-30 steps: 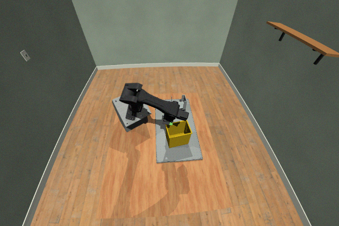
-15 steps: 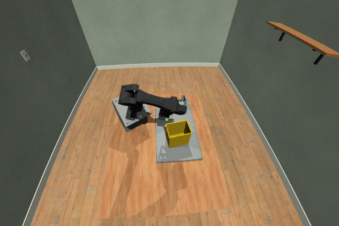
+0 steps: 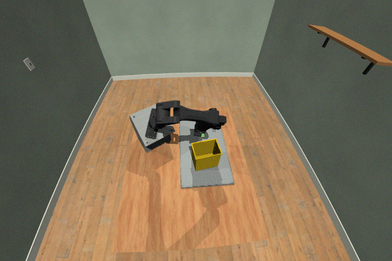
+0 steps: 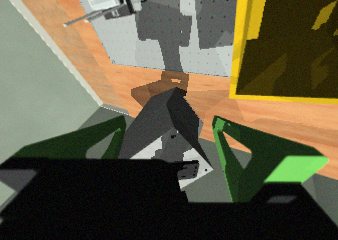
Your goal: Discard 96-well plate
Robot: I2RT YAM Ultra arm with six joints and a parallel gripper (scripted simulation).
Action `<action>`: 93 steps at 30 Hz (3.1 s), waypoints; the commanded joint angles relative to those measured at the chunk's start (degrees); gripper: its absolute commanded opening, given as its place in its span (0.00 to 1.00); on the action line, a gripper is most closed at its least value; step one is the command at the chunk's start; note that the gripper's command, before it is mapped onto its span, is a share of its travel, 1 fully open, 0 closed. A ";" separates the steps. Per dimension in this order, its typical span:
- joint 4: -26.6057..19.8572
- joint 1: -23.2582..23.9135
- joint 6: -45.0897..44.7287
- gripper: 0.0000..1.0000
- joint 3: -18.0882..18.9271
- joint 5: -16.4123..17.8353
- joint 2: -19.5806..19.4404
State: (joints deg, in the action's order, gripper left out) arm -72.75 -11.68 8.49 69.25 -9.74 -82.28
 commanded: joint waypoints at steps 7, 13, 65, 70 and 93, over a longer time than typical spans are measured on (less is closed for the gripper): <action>2.56 -6.11 5.75 1.00 8.24 -5.14 -10.04; 3.03 -9.92 8.53 1.00 10.78 -9.44 -14.52; 7.21 -34.49 28.68 1.00 39.02 -29.48 -56.96; 9.74 -36.96 30.50 1.00 40.99 -31.97 -60.64; 8.40 -37.53 31.21 1.00 42.44 -31.86 -60.30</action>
State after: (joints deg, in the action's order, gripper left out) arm -64.40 -47.99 39.24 109.82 -40.97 -144.05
